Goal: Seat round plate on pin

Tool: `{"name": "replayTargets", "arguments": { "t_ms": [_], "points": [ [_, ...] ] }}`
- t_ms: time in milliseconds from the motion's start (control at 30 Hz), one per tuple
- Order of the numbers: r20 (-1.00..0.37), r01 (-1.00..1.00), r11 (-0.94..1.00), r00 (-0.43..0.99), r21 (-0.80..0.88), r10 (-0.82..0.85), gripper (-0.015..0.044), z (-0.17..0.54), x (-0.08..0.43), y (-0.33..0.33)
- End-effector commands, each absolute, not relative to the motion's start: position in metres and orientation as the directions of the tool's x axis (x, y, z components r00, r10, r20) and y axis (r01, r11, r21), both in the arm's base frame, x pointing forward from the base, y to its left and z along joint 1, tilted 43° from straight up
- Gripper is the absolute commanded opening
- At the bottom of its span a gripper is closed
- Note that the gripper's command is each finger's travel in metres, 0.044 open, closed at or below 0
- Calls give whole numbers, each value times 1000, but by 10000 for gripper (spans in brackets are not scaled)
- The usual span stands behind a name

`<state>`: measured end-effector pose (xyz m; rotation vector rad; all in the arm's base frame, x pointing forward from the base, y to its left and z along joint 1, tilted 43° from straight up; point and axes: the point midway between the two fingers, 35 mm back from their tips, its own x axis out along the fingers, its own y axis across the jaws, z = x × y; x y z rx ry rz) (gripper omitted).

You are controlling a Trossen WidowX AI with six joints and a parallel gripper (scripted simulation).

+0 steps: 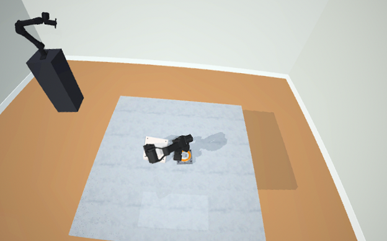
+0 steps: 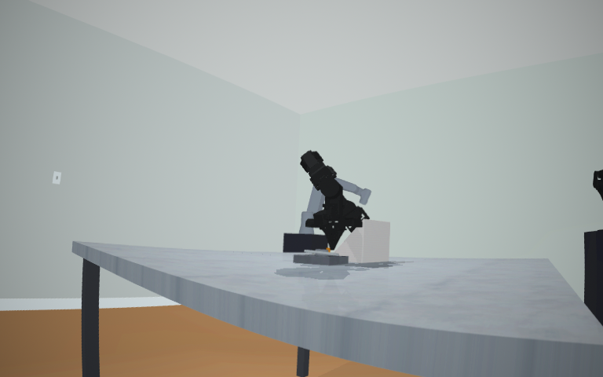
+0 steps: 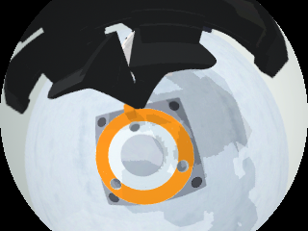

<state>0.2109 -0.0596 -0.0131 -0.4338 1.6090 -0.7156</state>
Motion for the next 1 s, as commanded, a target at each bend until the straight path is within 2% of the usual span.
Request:
{"name": "replayTargets", "arguments": {
  "t_ms": [0, 967],
  "points": [
    [-736, 118, 728, -174, -675, -654, 0, -9, 210, -66],
    [-735, 118, 727, -174, -677, -656, 0, 14, 223, -92]
  ]
}}
